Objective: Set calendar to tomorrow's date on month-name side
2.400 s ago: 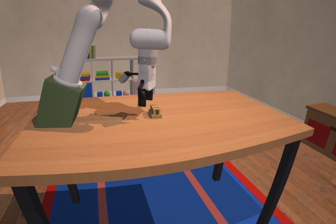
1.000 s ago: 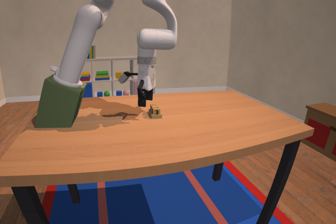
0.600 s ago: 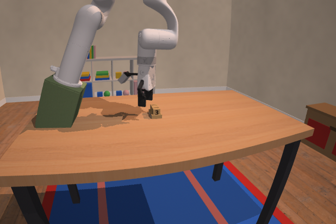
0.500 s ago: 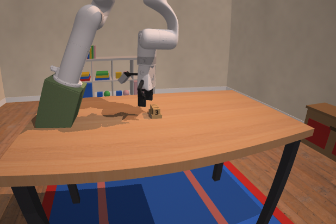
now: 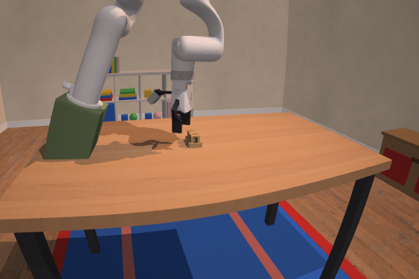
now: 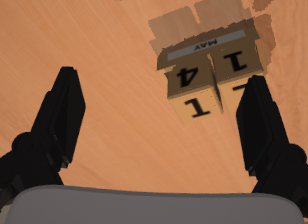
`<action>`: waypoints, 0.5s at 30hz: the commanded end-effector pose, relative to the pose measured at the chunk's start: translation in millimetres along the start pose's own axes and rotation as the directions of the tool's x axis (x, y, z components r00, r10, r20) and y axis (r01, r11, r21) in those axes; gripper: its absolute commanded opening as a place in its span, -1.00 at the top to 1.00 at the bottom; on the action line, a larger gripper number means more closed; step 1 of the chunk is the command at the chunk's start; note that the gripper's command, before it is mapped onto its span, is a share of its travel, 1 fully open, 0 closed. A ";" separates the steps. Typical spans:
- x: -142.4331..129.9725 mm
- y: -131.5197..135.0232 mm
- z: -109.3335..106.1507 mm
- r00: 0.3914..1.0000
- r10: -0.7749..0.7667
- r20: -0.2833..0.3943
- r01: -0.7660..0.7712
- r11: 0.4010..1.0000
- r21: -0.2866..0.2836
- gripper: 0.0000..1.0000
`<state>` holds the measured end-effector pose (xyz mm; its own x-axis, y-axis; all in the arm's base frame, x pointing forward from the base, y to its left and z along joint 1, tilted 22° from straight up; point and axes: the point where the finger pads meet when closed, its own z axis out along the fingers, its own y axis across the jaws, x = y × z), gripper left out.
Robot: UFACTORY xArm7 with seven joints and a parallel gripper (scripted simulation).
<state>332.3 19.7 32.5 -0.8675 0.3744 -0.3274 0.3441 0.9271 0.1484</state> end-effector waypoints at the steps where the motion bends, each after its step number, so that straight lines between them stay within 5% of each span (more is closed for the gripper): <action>1: -0.8 0.2 -0.1 1.000 0.000 0.008 0.000 1.000 -0.008 -1.00; 15: -6.7 2.5 -1.3 1.000 0.000 0.007 0.000 1.000 -0.008 -1.00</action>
<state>336.7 19.6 35.0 -0.8656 0.3745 -0.3324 0.3415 0.9270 0.1549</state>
